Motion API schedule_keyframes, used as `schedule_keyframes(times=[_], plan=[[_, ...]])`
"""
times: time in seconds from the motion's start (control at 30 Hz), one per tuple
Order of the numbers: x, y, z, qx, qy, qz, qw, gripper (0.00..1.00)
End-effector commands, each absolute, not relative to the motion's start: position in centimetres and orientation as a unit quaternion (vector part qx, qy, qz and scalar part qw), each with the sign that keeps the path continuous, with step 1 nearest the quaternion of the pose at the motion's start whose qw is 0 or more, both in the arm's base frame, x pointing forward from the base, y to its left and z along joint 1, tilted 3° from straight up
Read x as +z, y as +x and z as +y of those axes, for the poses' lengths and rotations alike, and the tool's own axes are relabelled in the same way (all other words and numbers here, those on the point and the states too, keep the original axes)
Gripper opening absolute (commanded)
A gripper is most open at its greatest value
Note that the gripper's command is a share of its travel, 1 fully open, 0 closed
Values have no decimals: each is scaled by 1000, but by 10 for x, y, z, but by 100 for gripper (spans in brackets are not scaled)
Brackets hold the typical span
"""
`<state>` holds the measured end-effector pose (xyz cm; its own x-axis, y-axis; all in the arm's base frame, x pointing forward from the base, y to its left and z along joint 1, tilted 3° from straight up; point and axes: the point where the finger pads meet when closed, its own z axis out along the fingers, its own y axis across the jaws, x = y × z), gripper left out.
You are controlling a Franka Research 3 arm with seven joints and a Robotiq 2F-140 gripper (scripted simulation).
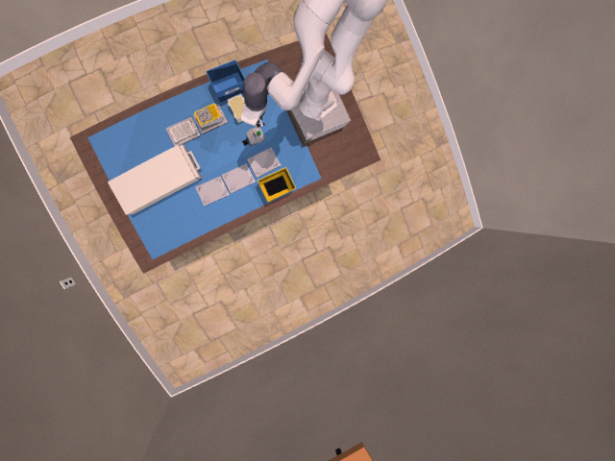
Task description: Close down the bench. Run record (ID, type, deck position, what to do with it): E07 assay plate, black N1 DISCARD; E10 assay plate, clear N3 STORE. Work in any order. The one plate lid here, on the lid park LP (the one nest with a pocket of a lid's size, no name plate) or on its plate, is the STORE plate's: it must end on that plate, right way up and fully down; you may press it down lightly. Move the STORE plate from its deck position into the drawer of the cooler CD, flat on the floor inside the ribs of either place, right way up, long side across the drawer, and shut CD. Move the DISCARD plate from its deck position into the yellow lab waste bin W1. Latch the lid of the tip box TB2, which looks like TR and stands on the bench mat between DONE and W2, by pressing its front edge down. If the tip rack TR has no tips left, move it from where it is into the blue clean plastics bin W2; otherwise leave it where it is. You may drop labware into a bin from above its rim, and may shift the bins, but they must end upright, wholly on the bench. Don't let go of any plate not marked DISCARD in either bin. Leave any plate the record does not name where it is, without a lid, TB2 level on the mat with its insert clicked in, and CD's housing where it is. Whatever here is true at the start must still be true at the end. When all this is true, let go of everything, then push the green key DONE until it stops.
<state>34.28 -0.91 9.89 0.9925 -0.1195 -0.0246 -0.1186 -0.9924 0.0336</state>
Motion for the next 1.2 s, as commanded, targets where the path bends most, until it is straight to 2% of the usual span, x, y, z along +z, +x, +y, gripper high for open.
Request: schedule_keyframes(times=[0.0, 0.6, 1.17], plan=[[98, 339, -12, -18, 999, -43, 19, 0], [98, 339, -12, -18, 999, -43, 19, 0], [58, 337, -13, -18, 999, -43, 19, 0]])
